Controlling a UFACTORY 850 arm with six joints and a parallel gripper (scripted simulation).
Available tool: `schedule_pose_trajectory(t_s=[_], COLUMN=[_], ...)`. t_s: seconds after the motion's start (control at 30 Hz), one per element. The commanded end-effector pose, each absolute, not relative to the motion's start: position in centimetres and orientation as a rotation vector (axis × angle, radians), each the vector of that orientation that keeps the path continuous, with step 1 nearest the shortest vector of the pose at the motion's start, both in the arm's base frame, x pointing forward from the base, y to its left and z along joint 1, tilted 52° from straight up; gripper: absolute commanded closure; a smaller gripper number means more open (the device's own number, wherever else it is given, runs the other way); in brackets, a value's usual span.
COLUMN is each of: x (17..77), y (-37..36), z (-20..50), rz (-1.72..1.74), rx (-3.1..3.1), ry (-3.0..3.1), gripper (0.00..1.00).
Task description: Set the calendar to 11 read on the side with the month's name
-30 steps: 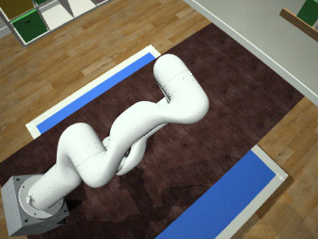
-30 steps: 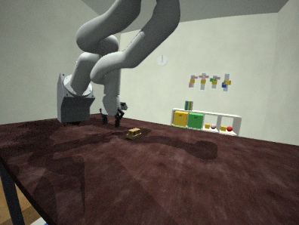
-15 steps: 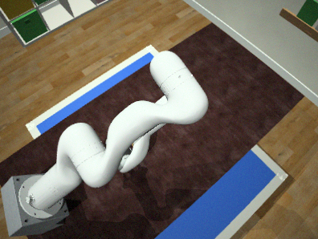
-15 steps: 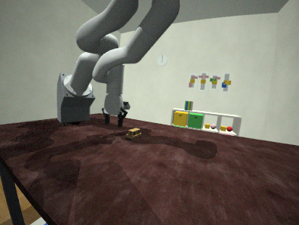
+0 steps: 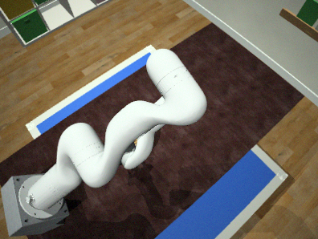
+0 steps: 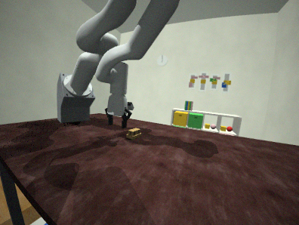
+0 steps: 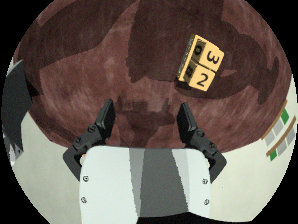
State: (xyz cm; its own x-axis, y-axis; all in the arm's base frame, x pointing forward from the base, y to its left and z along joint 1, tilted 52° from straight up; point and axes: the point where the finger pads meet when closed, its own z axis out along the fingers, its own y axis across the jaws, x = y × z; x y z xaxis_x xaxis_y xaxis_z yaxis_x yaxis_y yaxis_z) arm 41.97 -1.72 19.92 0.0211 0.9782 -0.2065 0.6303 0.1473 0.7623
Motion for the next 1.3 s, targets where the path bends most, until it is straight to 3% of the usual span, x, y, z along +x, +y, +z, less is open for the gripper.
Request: schedule_pose_trajectory(t_s=[0.0,1.27], x=[42.5,47.2], y=[-1.7,-1.8], z=[20.5,26.0], rz=[0.597,0.597], rx=[1.563,1.563], ry=[1.691,1.691], gripper=[0.0,0.0])
